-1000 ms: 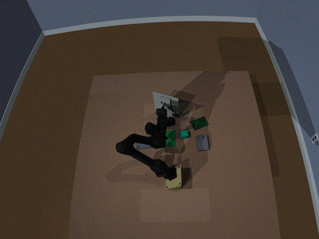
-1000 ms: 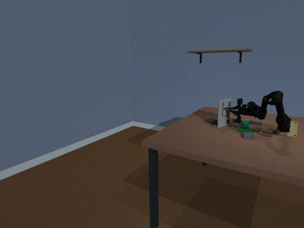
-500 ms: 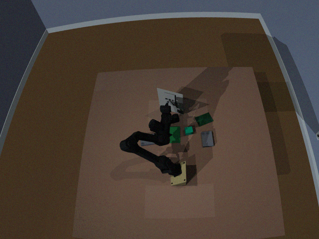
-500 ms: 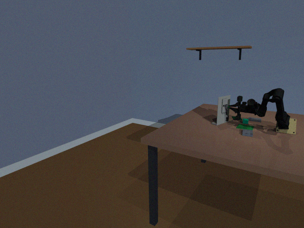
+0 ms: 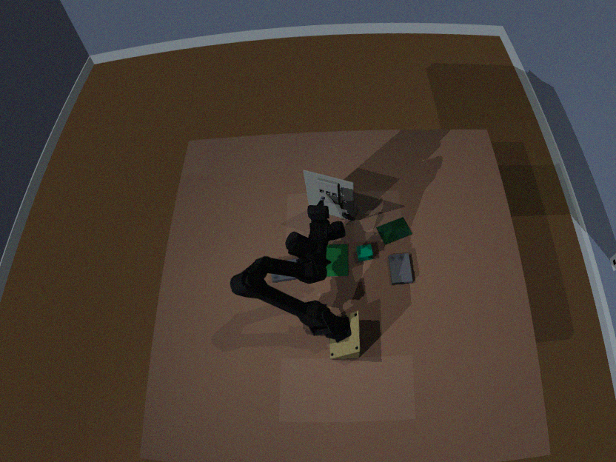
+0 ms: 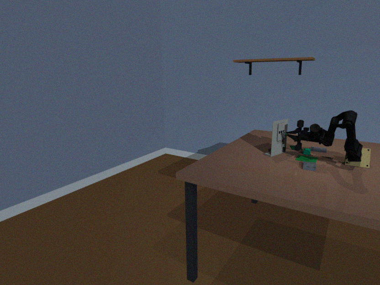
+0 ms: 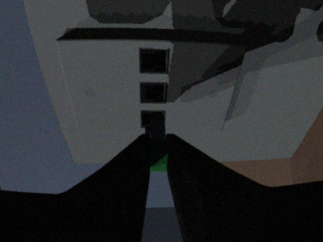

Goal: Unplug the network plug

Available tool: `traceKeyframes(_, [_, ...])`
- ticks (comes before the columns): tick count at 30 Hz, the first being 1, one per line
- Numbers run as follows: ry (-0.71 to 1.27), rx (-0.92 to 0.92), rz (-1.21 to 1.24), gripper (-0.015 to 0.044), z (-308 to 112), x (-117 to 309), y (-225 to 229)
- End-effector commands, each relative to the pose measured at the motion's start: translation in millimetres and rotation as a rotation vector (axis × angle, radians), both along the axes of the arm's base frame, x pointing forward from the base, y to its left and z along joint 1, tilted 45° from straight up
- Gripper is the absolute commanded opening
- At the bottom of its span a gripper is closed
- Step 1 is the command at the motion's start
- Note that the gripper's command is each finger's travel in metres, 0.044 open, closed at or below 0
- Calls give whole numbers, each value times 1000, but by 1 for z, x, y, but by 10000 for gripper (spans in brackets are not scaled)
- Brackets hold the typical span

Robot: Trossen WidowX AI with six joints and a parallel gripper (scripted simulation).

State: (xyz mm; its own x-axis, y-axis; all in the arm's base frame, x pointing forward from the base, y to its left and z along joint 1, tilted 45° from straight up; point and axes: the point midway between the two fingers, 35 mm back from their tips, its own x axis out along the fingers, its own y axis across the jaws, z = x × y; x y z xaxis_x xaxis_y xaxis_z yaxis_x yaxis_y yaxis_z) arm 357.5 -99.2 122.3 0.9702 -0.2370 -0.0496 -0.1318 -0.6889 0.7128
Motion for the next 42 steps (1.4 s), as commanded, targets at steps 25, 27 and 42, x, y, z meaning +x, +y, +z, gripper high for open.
traceKeyframes(25, [8,3,-5,0,3,-9,7])
traceKeyframes(27, [8,3,-5,0,4,-10,7])
traceKeyframes(42, [8,4,-5,0,6,-14,11])
